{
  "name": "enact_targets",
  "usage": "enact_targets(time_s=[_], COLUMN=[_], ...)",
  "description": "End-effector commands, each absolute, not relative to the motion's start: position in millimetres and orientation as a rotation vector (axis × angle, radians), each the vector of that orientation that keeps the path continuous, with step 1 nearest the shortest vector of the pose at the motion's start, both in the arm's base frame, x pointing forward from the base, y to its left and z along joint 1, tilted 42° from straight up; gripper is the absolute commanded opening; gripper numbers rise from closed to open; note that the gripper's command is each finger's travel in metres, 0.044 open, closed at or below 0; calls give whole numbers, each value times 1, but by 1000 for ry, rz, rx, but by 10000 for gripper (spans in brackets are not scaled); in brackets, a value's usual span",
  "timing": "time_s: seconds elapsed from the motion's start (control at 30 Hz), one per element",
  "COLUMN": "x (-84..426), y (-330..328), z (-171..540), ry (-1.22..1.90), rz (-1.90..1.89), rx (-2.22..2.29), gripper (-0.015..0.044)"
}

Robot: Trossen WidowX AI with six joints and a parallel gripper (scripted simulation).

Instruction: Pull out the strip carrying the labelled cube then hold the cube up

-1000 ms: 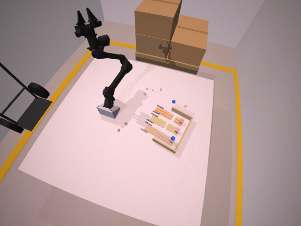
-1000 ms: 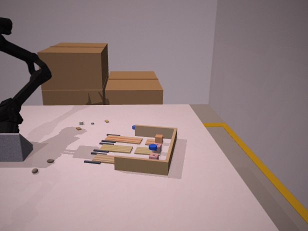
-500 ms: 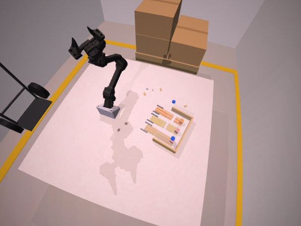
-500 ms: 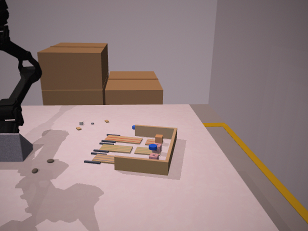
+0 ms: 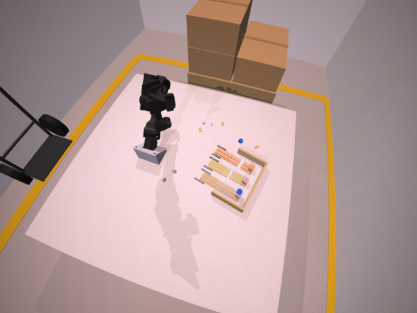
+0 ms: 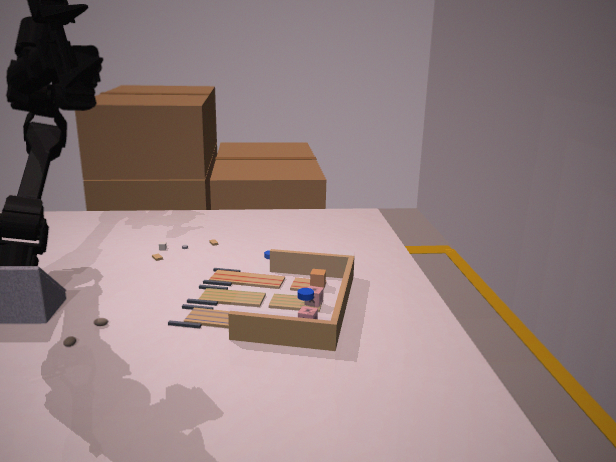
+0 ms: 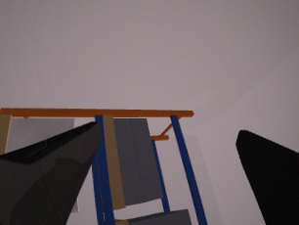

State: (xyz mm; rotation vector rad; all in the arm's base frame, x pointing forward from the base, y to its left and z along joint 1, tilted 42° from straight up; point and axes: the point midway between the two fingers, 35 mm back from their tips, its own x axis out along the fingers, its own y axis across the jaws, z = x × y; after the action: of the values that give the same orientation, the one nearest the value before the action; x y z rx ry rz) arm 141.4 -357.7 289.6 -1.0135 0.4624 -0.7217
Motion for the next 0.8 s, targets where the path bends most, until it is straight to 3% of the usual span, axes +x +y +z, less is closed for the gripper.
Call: enact_targets(time_s=[0.0,0.27,0.53,0.77], x=[186,260,292,293], y=[-332,-244,-136,-128], z=[249,184,138,135], ry=[369,311,464,485], rz=[-538,-161,149,169], rx=[-709,-22,660,713], gripper=[400,400,400,400])
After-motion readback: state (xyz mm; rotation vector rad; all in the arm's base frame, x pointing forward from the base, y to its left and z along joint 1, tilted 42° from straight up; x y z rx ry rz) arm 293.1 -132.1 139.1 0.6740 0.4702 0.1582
